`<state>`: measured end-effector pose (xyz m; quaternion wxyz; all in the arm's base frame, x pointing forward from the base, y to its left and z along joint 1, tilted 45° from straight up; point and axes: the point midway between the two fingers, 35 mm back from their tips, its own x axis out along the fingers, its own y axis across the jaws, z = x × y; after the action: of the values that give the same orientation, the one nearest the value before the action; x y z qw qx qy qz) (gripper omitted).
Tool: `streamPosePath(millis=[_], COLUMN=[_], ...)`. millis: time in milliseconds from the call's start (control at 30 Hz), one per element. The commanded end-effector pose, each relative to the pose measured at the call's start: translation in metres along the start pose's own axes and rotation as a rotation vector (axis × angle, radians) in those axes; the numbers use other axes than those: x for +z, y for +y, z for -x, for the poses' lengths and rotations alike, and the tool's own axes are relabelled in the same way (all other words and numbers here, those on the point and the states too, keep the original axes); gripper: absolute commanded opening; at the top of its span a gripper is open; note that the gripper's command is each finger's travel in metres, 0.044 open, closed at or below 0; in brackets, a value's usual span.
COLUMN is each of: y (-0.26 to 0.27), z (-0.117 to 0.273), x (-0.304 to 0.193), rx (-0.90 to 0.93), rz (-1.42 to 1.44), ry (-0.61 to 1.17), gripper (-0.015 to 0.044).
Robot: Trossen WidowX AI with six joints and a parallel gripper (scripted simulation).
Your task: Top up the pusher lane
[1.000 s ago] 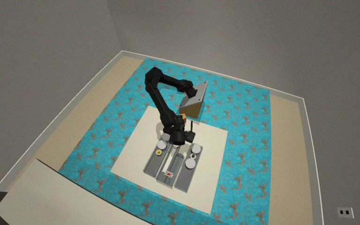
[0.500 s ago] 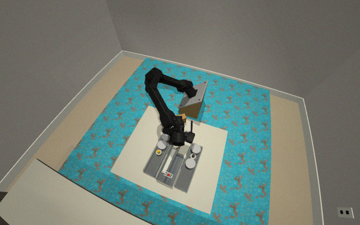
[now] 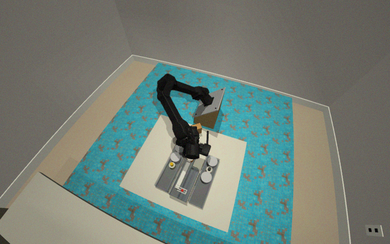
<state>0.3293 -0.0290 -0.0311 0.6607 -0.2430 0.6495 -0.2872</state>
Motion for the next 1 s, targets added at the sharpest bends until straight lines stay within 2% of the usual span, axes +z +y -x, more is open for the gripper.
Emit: streamPosePath(millis=[0,967], y=[-0.0006,-0.0007], z=[0.0034,0.0004], x=[0.0086,0.0087], rx=[-0.003,-0.003], rz=[-0.014,-0.014], ry=[-0.025,-0.025], gripper=[0.0000,0.0000])
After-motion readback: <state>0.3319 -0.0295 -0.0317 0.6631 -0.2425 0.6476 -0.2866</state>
